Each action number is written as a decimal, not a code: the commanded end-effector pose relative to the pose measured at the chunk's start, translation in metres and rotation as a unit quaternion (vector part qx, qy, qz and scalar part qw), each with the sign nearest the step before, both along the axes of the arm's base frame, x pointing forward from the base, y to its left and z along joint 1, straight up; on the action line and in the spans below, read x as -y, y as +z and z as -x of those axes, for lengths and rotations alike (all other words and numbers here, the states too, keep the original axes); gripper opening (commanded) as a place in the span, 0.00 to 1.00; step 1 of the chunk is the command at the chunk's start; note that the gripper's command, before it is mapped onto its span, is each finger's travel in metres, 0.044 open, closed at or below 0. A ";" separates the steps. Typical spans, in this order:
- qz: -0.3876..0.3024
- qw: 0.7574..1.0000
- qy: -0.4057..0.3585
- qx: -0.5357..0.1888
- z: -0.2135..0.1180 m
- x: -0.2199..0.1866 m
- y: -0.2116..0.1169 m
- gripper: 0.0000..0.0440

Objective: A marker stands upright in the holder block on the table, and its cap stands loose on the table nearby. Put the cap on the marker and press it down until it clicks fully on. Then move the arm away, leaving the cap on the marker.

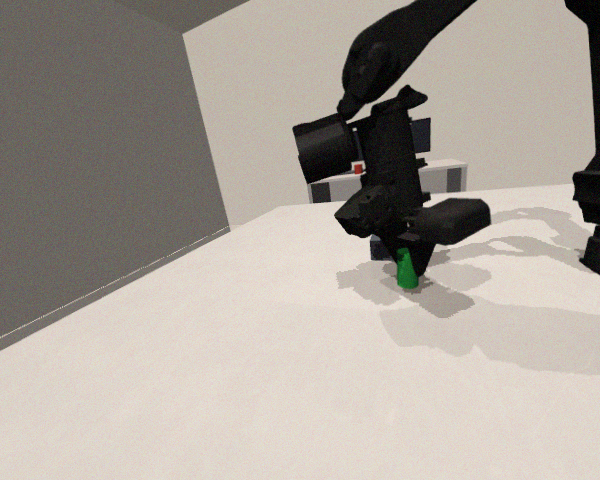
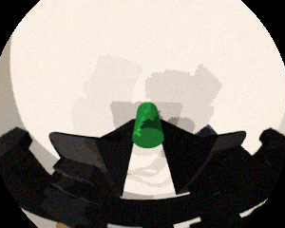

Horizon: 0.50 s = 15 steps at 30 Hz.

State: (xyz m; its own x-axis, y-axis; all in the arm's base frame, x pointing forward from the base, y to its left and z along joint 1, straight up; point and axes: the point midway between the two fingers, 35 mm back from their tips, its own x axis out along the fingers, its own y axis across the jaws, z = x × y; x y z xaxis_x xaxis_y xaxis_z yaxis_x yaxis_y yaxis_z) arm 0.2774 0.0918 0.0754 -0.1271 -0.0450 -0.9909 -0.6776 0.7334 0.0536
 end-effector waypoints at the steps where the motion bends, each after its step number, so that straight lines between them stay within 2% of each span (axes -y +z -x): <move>1: -0.001 1.000 0.001 0.022 -0.006 0.003 0.015 0.16; 15: -0.013 0.998 -0.028 0.059 -0.026 0.030 0.062 0.15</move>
State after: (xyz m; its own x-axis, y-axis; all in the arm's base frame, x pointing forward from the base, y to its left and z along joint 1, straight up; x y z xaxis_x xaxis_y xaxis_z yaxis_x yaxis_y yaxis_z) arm 0.3009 0.0670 0.1268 -0.0337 -0.0198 -0.9992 -0.6438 0.7652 0.0066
